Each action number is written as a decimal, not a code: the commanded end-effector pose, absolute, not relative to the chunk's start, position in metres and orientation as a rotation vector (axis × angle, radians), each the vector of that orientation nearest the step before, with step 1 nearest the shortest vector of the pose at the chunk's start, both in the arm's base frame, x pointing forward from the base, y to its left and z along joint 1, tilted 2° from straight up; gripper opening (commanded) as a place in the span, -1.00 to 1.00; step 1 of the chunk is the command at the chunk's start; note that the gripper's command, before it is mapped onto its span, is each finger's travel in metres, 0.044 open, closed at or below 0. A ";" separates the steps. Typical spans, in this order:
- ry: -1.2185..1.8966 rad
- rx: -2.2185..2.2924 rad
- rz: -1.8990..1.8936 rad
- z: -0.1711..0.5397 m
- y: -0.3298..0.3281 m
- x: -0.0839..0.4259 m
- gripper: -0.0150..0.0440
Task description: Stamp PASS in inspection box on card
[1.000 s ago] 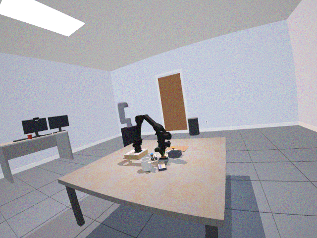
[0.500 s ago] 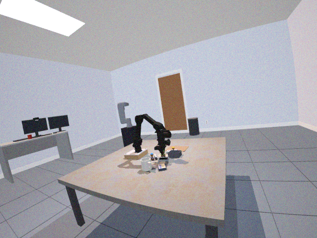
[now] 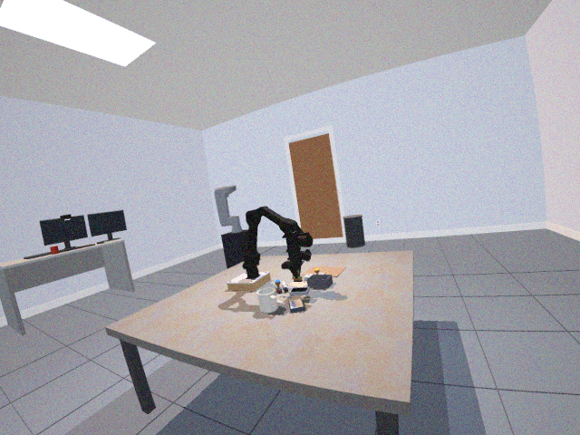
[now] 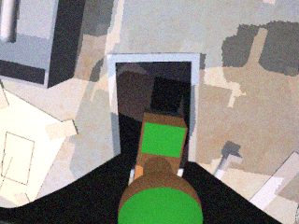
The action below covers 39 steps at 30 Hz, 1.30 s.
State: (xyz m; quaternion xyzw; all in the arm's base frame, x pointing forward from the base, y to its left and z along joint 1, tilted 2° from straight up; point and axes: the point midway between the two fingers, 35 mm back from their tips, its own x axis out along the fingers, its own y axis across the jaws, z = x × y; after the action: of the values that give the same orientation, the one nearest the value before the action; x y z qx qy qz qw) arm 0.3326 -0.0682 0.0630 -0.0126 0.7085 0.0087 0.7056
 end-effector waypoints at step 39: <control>1.571 0.126 -0.119 0.068 0.039 0.268 -0.49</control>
State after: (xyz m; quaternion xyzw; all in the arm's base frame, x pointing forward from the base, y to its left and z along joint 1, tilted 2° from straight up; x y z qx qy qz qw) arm 0.2683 0.0389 0.0706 0.0548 0.7062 -0.0523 0.7039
